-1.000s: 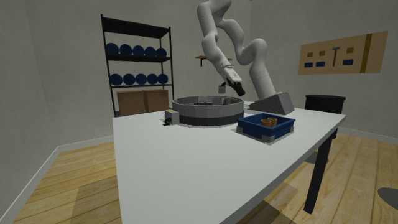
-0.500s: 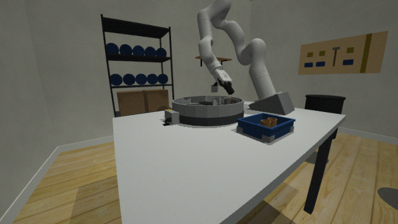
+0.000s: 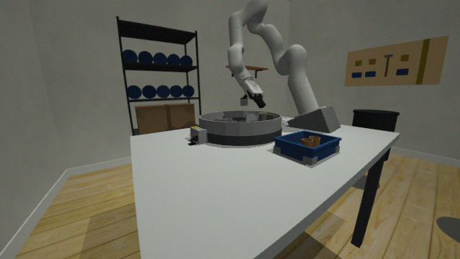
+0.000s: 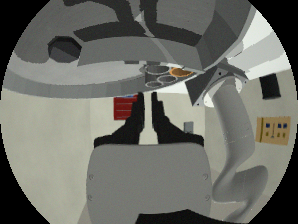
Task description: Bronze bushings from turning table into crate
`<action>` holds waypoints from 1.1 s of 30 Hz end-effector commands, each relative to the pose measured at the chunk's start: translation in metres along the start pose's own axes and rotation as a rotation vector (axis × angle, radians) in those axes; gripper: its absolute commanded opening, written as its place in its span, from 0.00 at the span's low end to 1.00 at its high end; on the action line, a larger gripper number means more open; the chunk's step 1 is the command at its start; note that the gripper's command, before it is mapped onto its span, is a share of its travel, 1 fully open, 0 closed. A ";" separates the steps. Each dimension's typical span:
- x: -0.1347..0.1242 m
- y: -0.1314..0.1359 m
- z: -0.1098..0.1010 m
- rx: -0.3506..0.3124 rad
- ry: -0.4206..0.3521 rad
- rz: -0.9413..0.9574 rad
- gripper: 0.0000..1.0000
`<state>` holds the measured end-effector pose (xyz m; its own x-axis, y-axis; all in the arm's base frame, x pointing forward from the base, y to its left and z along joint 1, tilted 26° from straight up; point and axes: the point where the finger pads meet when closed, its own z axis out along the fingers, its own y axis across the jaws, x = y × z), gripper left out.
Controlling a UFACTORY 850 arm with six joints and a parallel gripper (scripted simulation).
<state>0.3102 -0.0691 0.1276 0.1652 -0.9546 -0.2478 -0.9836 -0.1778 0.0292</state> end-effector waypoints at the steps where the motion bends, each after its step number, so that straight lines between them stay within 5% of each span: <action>1: 0.000 0.000 -0.001 0.000 0.001 0.000 0.10; 8: 0.015 -0.001 0.016 0.000 0.001 0.000 0.10; 33: 0.019 -0.001 0.023 0.000 0.001 0.000 0.10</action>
<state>0.3120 -0.0814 0.1017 0.1649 -0.9548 -0.2474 -0.9836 -0.1778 0.0307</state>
